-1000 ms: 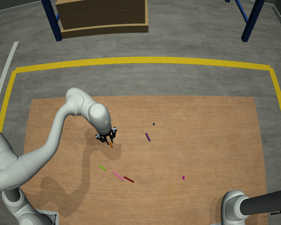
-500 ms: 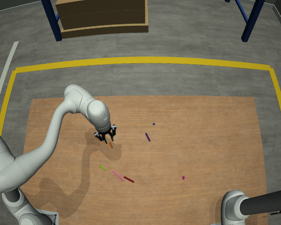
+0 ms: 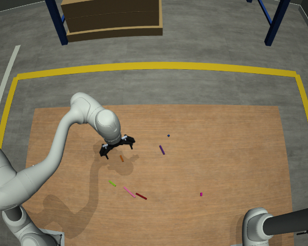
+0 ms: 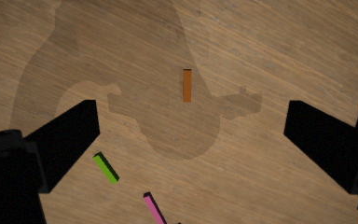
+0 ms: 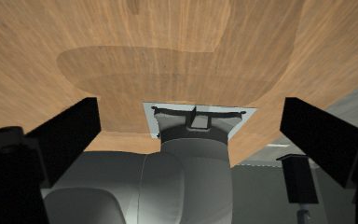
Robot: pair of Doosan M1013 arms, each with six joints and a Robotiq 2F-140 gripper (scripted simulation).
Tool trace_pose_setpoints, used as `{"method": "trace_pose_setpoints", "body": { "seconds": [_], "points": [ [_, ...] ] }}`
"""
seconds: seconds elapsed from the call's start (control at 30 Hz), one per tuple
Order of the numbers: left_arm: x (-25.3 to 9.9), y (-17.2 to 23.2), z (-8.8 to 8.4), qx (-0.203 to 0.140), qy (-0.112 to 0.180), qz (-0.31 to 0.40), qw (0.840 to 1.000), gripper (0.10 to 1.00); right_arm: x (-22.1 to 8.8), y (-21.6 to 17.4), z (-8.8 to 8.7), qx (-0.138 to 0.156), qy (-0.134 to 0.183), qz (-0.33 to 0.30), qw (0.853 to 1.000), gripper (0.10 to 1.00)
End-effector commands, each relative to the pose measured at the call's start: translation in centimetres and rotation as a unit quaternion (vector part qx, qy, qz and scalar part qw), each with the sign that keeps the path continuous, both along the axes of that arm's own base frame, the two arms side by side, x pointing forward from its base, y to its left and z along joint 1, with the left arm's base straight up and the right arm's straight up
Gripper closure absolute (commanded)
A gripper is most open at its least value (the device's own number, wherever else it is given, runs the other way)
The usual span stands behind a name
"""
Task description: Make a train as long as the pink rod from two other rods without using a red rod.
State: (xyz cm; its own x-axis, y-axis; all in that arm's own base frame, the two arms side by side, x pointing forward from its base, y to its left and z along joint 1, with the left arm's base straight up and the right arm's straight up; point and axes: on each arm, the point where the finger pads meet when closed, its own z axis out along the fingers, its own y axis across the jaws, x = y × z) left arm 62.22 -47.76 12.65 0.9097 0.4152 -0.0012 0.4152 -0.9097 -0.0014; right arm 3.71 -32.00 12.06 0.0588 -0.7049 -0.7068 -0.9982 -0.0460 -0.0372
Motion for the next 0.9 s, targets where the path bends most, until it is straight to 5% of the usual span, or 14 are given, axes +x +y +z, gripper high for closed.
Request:
{"method": "trace_pose_setpoints", "body": {
  "seconds": [0.0,0.3,0.47,0.77,0.83,0.87],
  "points": [
    [0.0,0.0,0.1,0.0,-0.001,0.0,1.0,0.098,0.0,0.0,0.0,0.0,0.0,0.0,1.0,0.098],
    [-0.1,0.0,0.1,0.0,-0.001,-0.015,1.0,0.098,0.0,0.0,0.0,0.0,0.0,0.0,1.0,0.098],
    [-1.1,0.2,0.0,0.0,-0.001,-0.096,0.995,0.098,0.0,0.0,0.0,0.0,0.0,0.0,1.0,0.098],
    [-3.6,0.9,-0.3,-0.001,-0.001,-0.296,0.955,0.098,0.0,0.0,0.0,0.0,0.0,0.0,1.0,0.098],
    [-3.6,0.9,-0.3,-0.001,-0.001,-0.296,0.955,0.098,0.0,0.0,0.0,0.0,0.0,0.0,1.0,0.098],
    [-4.1,1.0,-0.4,-0.001,-0.001,-0.339,0.941,0.098,0.0,0.0,0.0,0.0,0.0,0.0,1.0,0.098]
  ]
}}
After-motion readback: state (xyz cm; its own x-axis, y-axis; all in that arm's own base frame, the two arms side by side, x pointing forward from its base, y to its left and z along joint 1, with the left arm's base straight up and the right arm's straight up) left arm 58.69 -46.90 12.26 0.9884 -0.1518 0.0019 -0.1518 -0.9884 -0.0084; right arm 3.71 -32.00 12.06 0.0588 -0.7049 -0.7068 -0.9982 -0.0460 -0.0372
